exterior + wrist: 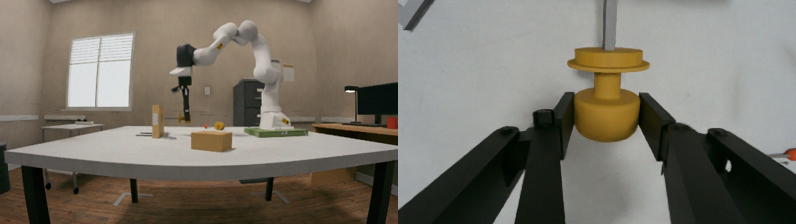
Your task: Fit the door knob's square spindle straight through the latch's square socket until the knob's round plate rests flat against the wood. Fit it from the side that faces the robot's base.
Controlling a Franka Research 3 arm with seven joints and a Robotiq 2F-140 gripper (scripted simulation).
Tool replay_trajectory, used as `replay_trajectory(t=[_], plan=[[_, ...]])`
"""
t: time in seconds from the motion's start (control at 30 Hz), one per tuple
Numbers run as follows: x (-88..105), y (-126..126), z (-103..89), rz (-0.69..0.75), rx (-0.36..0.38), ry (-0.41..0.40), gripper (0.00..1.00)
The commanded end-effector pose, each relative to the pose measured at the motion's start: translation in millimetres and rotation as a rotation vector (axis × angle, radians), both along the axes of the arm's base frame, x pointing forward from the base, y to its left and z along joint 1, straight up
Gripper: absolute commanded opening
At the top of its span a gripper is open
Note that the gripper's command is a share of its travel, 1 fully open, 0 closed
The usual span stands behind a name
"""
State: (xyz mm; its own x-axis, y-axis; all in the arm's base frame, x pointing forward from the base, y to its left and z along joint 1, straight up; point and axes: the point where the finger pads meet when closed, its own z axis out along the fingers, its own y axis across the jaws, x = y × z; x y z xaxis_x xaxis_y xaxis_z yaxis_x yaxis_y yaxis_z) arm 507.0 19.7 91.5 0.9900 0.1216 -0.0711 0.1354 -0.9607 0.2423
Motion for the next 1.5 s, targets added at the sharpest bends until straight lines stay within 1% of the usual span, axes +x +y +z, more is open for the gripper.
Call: replay_trajectory(t=[0.0,1.47], plan=[[1.9,-0.7,1.5,0.012,-0.003,-0.002,0.42],[2.2,-0.6,1.5,-0.025,-0.005,-0.012,0.42]])
